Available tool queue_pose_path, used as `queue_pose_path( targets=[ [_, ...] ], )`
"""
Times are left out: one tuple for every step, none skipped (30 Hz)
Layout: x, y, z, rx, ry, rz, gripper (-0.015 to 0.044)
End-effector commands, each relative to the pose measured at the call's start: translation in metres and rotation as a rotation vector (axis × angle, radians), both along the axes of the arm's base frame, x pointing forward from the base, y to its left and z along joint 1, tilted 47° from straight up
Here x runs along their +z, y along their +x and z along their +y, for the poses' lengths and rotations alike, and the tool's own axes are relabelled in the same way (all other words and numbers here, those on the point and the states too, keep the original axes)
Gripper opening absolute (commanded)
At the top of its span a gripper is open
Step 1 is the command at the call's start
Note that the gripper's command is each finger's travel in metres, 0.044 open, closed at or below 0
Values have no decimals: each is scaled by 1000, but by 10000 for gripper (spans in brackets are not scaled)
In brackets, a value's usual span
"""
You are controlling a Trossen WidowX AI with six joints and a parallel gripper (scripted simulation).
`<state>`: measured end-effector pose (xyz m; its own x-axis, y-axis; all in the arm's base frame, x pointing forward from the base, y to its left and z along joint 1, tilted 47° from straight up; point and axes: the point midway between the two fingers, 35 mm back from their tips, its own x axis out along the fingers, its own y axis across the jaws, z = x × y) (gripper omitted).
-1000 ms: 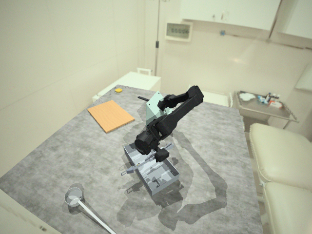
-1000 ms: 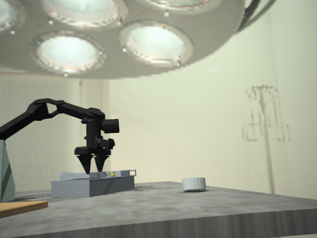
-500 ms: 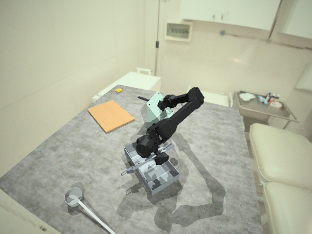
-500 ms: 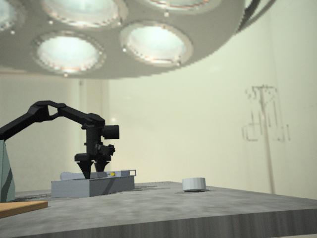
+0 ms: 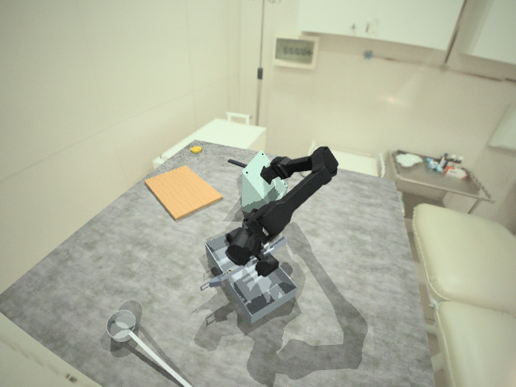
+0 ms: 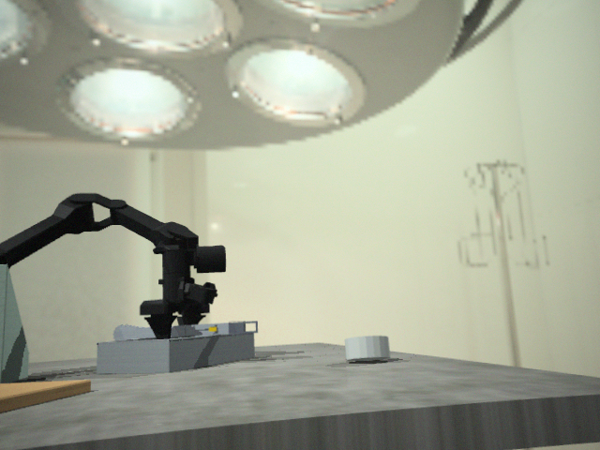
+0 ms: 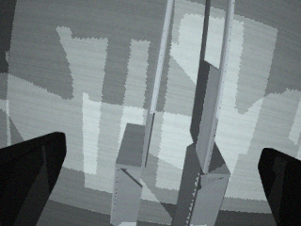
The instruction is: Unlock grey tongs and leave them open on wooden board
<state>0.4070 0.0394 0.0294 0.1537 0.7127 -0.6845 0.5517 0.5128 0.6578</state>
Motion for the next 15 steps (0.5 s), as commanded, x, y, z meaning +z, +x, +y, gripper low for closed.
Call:
queue_pose_path(
  targets=[
    [0, 0, 0, 0, 0, -1, 361],
    [0, 0, 0, 0, 0, -1, 335],
    [0, 0, 0, 0, 0, -1, 309],
    [0, 0, 0, 0, 0, -1, 282],
    [0, 0, 0, 0, 0, -1, 256],
    [0, 0, 0, 0, 0, -1, 230],
    [0, 0, 0, 0, 0, -1, 204],
    [0, 0, 0, 0, 0, -1, 177],
    [0, 0, 0, 0, 0, -1, 151],
    [0, 0, 0, 0, 0, -1, 125],
    [0, 0, 0, 0, 0, -1, 118],
    [0, 0, 0, 0, 0, -1, 112],
    [0, 0, 0, 0, 0, -1, 105],
    [0, 0, 0, 0, 0, -1, 98],
    [0, 0, 0, 0, 0, -1, 92]
  ],
)
